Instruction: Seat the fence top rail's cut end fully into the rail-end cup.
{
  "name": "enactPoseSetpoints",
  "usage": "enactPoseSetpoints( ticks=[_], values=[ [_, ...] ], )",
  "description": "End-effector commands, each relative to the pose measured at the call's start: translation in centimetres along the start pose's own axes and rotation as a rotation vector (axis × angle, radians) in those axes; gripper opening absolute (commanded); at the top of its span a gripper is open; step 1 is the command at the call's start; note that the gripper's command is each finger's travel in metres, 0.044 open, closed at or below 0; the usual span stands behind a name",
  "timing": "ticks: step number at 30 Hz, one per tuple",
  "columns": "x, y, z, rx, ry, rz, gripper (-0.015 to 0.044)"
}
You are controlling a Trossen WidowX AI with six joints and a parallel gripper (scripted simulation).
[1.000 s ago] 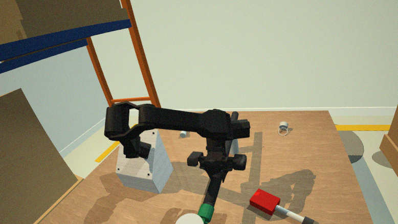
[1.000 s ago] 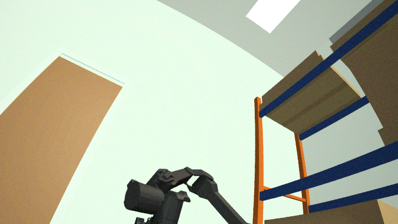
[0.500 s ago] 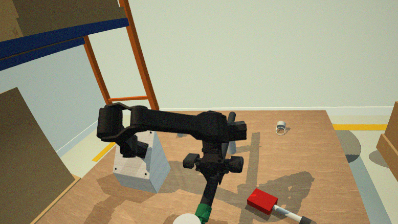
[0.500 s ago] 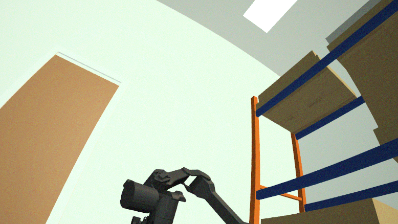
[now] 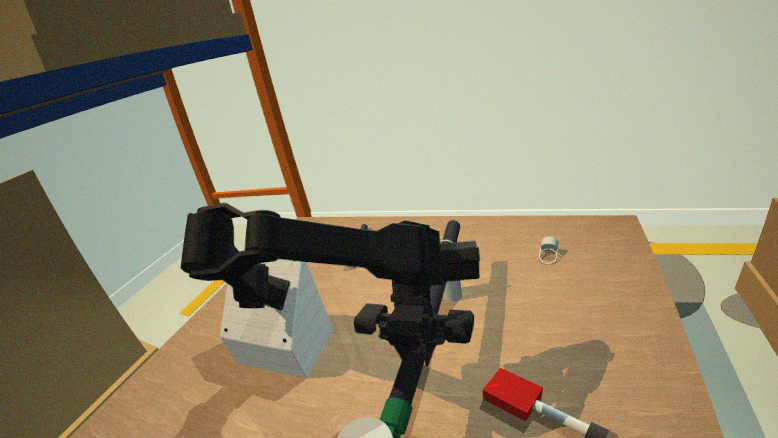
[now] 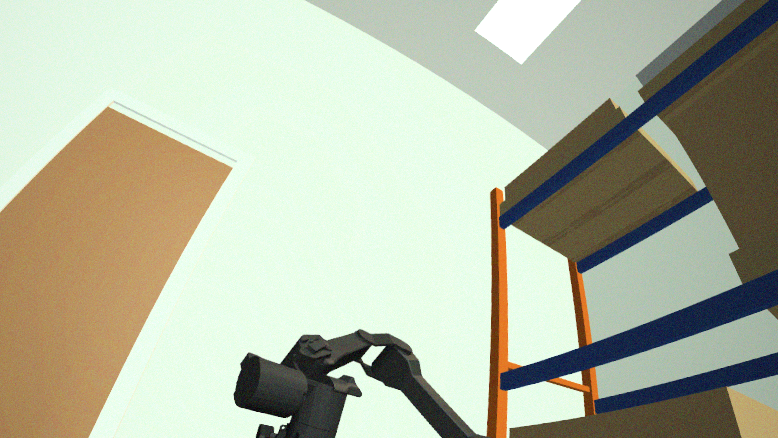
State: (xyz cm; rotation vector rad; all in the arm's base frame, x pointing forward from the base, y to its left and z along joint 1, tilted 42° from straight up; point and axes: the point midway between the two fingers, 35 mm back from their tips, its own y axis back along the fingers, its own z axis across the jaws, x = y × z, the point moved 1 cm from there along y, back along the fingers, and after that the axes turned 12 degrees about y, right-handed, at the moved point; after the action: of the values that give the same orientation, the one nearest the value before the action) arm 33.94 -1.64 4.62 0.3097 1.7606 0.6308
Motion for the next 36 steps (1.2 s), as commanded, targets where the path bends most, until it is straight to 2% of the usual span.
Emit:
enactPoseSetpoints(
  ticks=[1,4,14,21,27,31,36],
  values=[
    [0.0,0.0,0.0,-0.001,0.0,-0.001,0.0],
    [0.0,0.0,0.0,-0.001,0.0,-0.001,0.0],
    [0.1,0.1,0.0,-0.001,0.0,0.0,0.0263],
    [1.4,2.2,0.4,-0.002,0.001,0.005,0.044],
    [2.8,4.6,0.5,0.0,0.001,0.004,0.044],
    [2.6,4.5,0.6,-0.007,0.007,0.002,0.044],
    [2.6,8.4,0.6,-0.008,0.007,0.004,0.044]
  ],
)
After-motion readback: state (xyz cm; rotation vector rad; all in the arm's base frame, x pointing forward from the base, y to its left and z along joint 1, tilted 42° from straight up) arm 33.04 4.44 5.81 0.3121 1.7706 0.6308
